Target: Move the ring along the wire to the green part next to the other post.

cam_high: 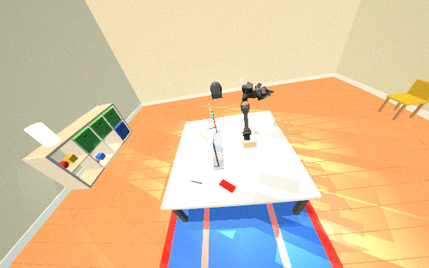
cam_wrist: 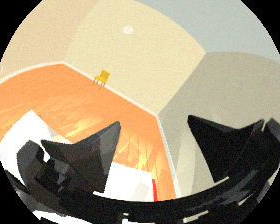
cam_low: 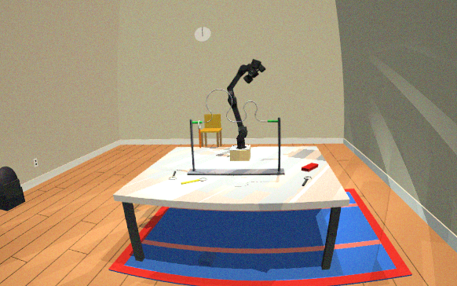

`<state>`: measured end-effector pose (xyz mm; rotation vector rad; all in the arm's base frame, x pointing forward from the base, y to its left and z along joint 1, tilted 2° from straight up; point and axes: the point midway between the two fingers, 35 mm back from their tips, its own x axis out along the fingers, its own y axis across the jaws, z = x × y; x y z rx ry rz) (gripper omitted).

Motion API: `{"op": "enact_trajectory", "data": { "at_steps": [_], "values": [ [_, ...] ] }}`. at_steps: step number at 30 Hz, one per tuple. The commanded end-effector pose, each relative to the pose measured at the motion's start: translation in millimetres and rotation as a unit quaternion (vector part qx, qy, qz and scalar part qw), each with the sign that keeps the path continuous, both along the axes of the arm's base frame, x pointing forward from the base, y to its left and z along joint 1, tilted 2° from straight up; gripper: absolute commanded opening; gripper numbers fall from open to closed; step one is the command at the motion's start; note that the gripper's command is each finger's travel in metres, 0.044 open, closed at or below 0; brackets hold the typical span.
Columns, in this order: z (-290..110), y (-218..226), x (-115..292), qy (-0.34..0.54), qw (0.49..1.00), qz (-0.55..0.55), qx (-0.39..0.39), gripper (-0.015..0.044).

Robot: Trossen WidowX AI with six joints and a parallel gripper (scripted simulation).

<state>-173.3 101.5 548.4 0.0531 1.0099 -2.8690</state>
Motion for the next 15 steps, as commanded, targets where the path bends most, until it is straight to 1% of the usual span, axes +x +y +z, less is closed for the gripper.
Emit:
{"op": "enact_trajectory", "data": {
  "at_steps": [1,4,9,15],
  "values": [
    [0,1,0,0.000,1.000,-0.002,0.000,0.0374],
    [-2,11,4,-0.003,1.000,-0.027,0.008,0.0295],
    [-7,50,21,-0.013,0.992,-0.120,0.034,0.0164],
    [-13,95,56,-0.031,0.968,-0.239,0.065,0.0160]
  ]
}}
